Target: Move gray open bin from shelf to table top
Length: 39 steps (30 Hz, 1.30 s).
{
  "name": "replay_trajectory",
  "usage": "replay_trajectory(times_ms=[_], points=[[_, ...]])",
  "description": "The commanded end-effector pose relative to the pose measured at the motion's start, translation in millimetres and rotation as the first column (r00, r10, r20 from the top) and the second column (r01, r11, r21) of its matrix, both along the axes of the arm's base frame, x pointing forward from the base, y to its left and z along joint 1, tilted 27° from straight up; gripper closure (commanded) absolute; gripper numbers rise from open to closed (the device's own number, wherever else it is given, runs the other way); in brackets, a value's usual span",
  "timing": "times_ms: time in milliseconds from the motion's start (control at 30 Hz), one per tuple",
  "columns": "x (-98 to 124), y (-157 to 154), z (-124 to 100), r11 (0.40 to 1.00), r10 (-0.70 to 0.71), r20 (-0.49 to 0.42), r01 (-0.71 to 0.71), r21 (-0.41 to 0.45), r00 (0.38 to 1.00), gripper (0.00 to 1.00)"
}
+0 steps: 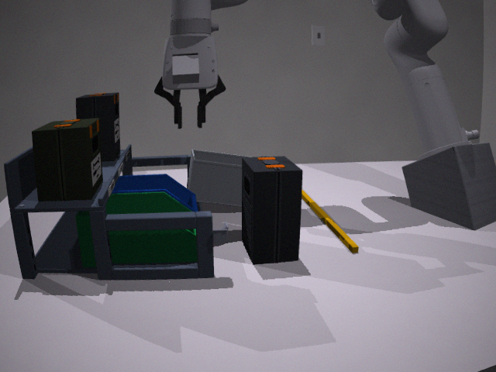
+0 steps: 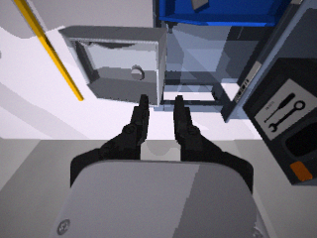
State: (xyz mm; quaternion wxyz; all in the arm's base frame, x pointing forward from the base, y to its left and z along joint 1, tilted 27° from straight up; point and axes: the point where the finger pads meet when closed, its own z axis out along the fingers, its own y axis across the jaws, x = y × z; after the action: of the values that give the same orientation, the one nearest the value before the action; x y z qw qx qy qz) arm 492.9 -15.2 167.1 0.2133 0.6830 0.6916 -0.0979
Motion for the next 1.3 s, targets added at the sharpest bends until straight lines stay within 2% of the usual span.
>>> replay_trajectory(times_ms=[0, 933, 1267], points=[[-1.4, 0.1, 0.3, 1.0, 0.001, 0.004, -0.001, 0.001, 1.0, 0.67], [-3.1, -0.3, -0.6, 1.0, 0.001, 0.004, -0.001, 0.001, 1.0, 0.67], [-1.7, -4.6, -9.5, 1.0, 0.001, 0.004, -0.001, 0.001, 1.0, 0.67]])
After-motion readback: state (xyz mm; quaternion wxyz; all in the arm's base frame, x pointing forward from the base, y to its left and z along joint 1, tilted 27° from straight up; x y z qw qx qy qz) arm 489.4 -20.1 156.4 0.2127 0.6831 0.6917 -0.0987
